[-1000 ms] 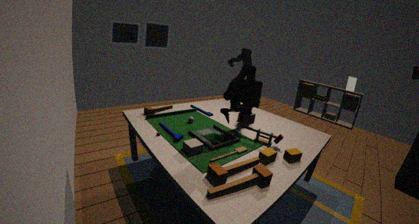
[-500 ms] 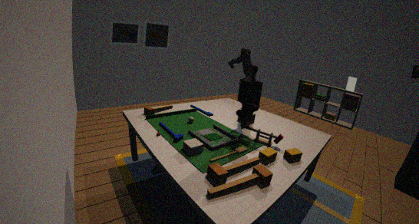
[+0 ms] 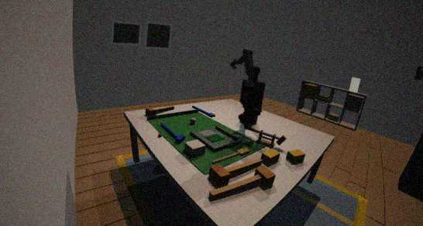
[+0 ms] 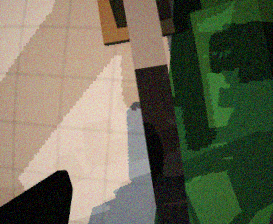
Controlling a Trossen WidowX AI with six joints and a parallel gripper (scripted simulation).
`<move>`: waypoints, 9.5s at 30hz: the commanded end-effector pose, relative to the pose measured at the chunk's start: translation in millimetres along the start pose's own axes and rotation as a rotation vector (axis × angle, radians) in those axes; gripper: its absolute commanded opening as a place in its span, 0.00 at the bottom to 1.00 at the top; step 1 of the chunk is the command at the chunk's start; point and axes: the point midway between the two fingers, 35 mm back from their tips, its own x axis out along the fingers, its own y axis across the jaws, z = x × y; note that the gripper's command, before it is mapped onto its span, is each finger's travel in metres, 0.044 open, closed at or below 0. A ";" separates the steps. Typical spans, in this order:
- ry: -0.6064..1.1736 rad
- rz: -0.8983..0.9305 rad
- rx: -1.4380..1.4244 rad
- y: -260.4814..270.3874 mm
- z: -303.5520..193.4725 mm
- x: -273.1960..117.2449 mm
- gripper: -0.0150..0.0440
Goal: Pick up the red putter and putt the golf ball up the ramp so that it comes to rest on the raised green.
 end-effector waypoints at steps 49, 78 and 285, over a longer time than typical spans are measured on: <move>0.002 0.006 0.001 1.7 -11.0 40.8 0.25; 0.024 -0.011 0.090 -6.1 -8.8 -54.1 0.25; 0.218 -0.237 1.837 81.2 -277.3 -132.6 0.25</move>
